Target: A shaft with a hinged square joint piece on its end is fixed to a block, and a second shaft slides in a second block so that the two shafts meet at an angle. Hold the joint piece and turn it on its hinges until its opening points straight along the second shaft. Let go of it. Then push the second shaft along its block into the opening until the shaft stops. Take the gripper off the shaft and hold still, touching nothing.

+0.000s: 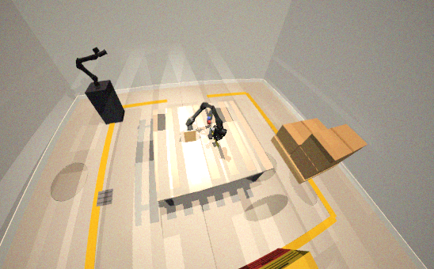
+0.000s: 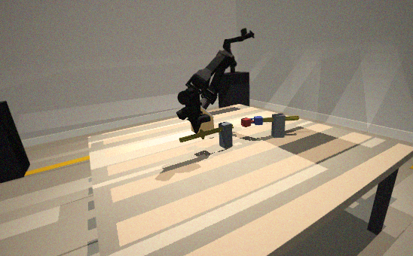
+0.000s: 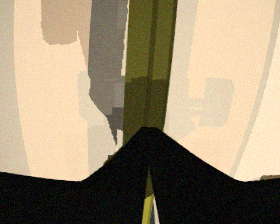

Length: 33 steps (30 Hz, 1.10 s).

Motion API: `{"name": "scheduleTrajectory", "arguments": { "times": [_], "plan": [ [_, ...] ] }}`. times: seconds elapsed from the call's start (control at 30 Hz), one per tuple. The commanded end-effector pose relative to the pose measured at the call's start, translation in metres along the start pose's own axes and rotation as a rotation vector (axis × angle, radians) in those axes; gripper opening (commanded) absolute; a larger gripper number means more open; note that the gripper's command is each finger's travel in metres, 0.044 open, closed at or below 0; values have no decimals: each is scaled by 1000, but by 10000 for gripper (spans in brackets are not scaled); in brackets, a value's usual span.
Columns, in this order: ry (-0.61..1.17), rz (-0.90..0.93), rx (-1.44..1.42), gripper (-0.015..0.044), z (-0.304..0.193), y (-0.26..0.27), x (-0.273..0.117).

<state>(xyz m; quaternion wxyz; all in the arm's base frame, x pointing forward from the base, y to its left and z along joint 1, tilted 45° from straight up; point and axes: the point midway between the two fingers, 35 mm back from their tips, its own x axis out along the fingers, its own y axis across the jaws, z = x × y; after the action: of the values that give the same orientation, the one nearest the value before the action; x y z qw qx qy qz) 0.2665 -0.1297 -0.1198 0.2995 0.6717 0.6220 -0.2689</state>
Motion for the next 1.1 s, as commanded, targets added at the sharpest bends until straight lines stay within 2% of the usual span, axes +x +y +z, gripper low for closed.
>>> {"name": "scheduleTrajectory", "arguments": {
  "times": [0.0,1.07],
  "plan": [
    [9,-9,3,0,-5,-4,8],
    [26,-20,11,0,-5,-4,8]
  ]
}}
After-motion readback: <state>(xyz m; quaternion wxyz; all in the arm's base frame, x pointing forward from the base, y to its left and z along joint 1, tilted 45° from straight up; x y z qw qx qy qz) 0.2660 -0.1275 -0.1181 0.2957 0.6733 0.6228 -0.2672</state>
